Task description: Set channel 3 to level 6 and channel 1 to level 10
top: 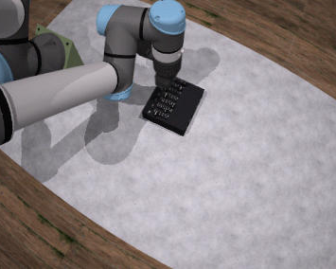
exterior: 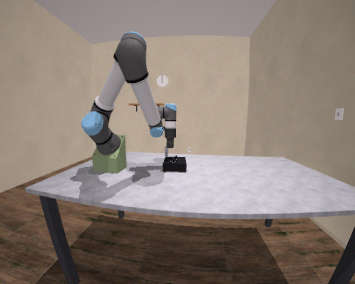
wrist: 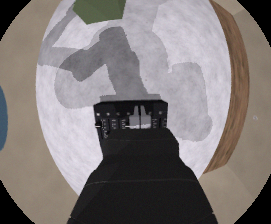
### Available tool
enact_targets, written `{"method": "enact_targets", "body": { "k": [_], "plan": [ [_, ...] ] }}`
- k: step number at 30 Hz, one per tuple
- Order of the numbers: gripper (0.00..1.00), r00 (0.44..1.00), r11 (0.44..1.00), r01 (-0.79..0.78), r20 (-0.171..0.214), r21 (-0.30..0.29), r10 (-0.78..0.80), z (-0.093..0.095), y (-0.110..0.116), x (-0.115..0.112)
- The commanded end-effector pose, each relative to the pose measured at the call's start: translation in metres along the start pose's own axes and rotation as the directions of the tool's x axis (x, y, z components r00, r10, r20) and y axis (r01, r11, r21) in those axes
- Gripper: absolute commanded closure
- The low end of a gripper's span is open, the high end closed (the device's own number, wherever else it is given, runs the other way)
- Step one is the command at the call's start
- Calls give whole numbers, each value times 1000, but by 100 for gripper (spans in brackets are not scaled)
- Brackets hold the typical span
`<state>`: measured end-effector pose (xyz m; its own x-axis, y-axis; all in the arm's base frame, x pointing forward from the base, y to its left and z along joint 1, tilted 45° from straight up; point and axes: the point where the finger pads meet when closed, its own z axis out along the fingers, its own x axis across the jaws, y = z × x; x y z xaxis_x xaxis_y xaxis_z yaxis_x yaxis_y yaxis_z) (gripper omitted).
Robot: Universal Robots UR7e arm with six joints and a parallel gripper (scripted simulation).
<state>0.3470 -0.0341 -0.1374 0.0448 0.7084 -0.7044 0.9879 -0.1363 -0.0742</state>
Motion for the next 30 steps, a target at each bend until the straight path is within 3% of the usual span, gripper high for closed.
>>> {"method": "enact_targets", "body": {
  "k": [1,30],
  "plan": [
    [100,1000,1000,-2,1,1,2,0,0,-1],
    [100,1000,1000,-2,1,1,2,3,0,-1]
  ]
}}
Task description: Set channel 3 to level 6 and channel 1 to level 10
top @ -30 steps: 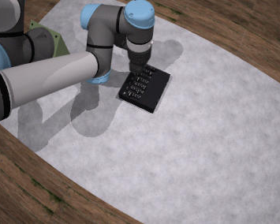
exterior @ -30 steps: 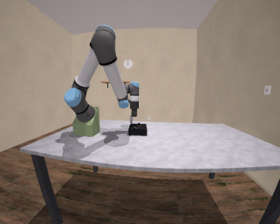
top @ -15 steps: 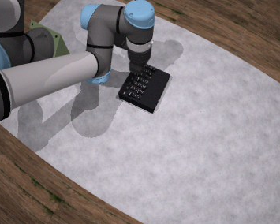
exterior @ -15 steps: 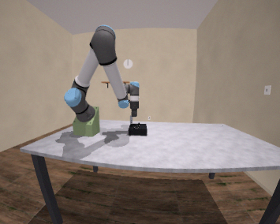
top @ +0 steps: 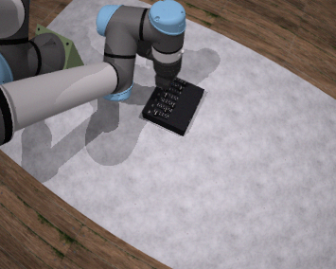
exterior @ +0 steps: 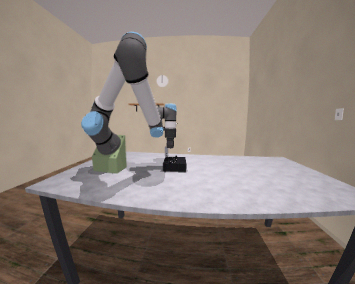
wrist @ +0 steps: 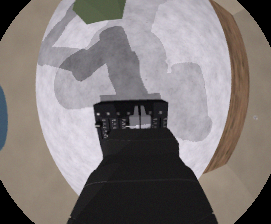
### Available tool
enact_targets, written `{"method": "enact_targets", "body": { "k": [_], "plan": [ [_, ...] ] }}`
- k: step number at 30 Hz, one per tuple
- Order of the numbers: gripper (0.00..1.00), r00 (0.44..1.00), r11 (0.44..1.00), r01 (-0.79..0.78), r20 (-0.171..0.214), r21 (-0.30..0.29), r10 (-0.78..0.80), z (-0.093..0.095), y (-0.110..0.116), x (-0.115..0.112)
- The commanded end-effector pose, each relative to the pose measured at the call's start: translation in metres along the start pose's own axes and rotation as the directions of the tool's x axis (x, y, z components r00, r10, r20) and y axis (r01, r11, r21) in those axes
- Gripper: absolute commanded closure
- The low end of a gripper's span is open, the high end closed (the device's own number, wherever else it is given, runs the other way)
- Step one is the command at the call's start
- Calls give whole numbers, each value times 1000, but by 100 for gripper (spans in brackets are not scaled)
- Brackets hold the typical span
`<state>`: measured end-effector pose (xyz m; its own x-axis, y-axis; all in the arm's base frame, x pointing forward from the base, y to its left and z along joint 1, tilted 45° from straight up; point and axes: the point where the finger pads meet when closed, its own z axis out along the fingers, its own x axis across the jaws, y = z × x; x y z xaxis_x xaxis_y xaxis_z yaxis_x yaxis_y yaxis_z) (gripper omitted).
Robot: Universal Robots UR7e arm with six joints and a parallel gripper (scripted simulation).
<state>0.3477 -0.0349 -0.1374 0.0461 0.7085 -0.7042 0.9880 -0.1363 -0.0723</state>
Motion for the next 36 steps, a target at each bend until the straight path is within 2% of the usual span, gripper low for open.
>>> {"method": "enact_targets", "body": {
  "k": [1,15,36],
  "plan": [
    [100,1000,1000,-1,1,2,1,3,0,-1],
    [100,1000,1000,-1,1,2,1,11,0,-1],
    [100,1000,1000,-1,1,2,1,12,0,-1]
  ]
}}
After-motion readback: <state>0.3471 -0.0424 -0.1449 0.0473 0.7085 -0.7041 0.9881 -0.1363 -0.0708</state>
